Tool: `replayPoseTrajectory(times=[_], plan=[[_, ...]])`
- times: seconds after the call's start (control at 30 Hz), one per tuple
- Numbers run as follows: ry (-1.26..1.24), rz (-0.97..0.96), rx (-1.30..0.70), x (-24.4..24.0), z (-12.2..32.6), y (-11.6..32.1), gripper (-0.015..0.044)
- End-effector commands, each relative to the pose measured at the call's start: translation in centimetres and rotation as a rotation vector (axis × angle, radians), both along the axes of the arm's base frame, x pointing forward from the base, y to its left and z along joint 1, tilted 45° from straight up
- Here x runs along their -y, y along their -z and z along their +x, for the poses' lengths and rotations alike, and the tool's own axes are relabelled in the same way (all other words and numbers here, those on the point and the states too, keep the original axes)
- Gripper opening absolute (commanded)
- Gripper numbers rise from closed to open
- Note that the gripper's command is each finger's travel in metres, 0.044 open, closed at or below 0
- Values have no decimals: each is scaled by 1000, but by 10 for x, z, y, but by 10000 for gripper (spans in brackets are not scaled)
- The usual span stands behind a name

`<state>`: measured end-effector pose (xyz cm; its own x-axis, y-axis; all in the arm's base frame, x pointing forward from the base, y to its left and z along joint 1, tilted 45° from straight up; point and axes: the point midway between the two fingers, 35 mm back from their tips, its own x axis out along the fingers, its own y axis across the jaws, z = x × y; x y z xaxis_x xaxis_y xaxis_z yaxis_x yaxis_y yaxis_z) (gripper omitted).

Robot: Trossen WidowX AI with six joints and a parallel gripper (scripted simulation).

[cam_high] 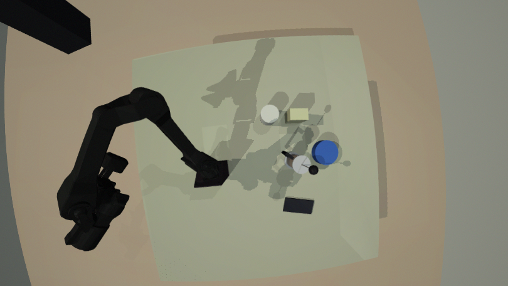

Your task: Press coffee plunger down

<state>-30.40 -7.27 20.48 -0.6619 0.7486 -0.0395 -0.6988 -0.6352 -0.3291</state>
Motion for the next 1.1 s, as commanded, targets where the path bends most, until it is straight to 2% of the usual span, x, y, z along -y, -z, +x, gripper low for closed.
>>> replayPoseTrajectory(times=[0.0,0.23,0.53,0.83,1.07], plan=[[-2,-5,7,1,1,1,426],[-111,-149,250,45,25,43,440],[-435,-290,679,127,89,99,440],[-907,-382,1142,209,198,136,440],[-1370,-376,1490,247,305,140,440]])
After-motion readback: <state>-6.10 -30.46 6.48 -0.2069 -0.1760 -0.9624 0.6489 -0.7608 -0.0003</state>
